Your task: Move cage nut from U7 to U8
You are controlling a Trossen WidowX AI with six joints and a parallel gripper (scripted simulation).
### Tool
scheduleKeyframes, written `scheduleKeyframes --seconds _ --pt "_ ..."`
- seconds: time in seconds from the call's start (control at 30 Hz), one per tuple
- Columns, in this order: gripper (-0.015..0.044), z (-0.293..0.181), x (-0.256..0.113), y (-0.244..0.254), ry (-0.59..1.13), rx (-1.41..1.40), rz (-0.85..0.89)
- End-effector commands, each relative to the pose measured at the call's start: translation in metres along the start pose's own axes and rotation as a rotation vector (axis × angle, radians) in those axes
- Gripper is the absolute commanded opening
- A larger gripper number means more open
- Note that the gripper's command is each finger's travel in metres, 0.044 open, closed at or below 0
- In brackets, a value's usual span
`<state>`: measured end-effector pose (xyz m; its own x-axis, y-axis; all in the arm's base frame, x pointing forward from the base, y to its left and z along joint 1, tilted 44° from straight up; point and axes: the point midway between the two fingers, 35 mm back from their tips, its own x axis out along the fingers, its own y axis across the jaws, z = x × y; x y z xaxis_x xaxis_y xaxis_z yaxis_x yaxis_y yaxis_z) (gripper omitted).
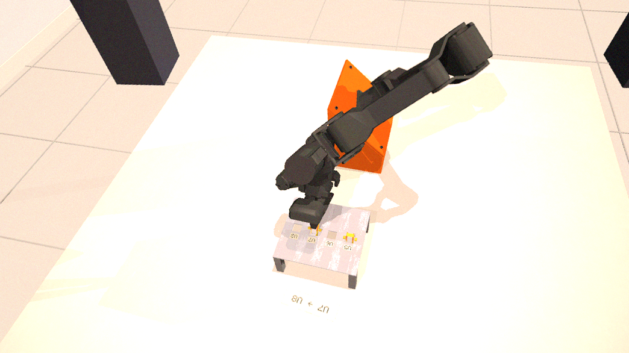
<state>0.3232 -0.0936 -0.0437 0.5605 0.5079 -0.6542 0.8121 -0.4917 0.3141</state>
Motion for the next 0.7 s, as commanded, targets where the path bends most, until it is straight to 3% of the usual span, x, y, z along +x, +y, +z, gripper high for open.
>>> scheduleKeyframes --seconds 0.0,0.67 --pt "0.0028 0.0002 -0.0002 0.0029 -0.003 -0.009 0.000" --pt "0.0028 0.0004 -0.0004 0.0040 -0.003 -0.009 -0.007"
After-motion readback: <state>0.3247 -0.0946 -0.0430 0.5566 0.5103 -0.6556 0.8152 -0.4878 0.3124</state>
